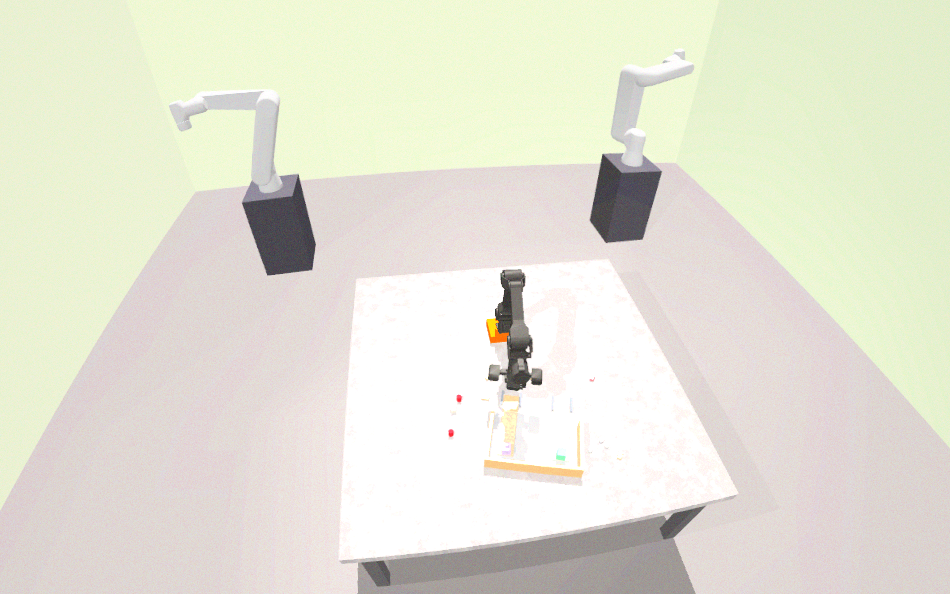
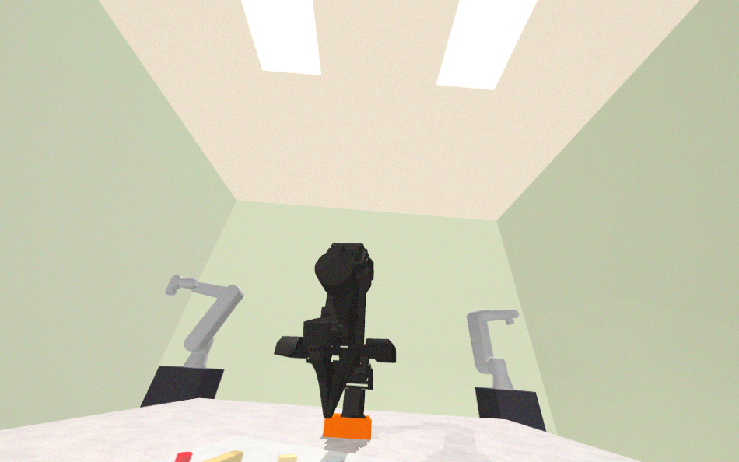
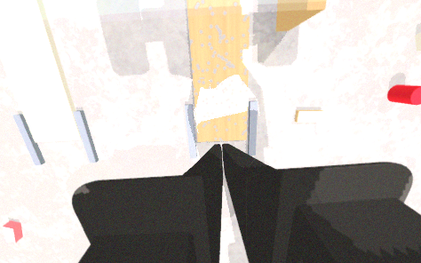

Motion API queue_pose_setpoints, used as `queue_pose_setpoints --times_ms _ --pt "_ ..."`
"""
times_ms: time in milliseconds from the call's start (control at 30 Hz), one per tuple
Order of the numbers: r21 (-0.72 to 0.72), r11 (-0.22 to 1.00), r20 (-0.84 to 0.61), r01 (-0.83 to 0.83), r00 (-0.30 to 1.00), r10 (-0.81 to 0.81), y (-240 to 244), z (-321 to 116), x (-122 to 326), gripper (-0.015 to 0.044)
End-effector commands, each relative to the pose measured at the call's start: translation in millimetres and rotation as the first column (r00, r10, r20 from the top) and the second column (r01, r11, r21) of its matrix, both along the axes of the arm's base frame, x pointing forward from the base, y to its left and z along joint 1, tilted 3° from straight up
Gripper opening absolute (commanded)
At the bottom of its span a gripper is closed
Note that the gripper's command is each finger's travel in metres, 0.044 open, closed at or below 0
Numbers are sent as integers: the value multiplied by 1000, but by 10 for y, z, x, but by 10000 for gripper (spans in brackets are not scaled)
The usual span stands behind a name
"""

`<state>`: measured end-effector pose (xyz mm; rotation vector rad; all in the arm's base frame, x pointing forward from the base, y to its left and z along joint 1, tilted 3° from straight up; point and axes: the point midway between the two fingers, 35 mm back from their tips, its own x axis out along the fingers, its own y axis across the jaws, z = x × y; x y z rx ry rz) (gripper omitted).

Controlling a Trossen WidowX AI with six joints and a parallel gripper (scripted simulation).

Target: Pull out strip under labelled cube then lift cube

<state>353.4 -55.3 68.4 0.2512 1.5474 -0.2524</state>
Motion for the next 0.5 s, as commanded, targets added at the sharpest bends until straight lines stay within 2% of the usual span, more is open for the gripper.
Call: queue_pose_setpoints --times_ms 0,467 --pt "0 1000 -32 18 999 -18 -32 -22 15 0" --pt "0 1000 -32 18 999 -18 -38 -209 28 0"
